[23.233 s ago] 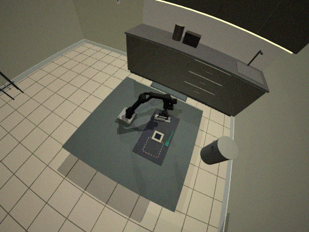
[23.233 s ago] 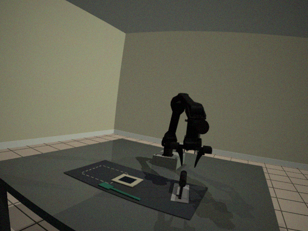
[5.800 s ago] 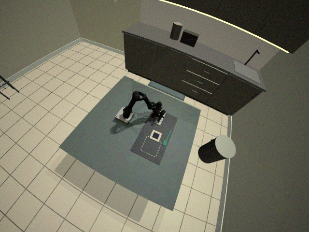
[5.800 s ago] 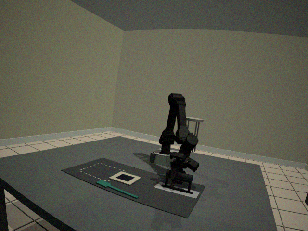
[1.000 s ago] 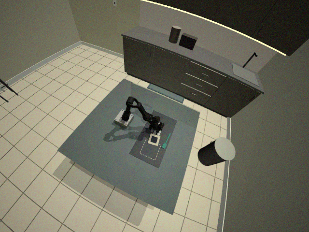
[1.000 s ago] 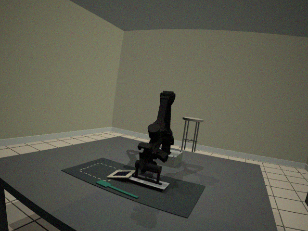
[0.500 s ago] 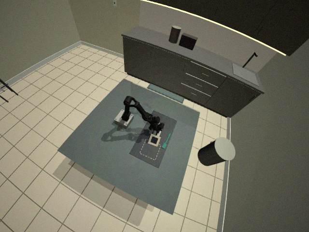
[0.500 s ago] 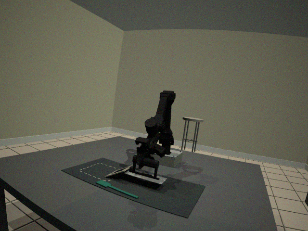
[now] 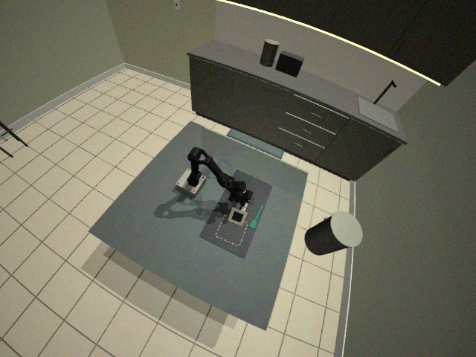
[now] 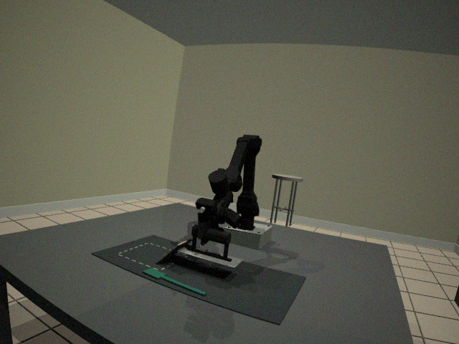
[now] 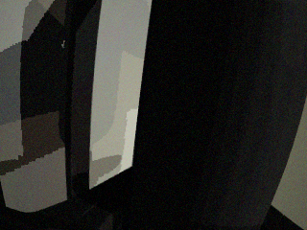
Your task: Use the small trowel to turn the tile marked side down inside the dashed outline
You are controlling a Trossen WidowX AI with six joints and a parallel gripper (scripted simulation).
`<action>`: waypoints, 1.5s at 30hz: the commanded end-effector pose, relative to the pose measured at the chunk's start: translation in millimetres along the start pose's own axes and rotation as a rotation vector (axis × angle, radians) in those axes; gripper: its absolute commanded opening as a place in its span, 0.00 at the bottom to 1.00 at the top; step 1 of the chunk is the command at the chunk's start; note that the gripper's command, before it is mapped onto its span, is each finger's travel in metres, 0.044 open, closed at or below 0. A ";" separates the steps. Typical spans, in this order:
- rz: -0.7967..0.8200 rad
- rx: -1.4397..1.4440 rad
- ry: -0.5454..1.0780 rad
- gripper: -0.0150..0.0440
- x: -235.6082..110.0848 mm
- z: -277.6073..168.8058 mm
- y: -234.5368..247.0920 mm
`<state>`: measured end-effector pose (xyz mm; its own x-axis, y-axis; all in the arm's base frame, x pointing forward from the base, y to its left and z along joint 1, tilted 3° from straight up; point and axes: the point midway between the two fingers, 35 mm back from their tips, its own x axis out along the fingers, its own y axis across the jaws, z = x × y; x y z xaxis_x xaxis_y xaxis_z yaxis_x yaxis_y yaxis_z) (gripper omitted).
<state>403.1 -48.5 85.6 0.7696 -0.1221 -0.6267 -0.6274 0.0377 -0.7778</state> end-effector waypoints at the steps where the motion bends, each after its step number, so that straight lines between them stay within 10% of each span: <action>1: -0.030 0.001 0.006 0.25 -4.8 -10.0 -12.9; 45: -0.028 0.000 0.007 0.25 -13.2 -25.9 -25.1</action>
<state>400.1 -86.0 99.5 0.7681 -0.1288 -0.6272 -0.6282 0.0377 -0.7771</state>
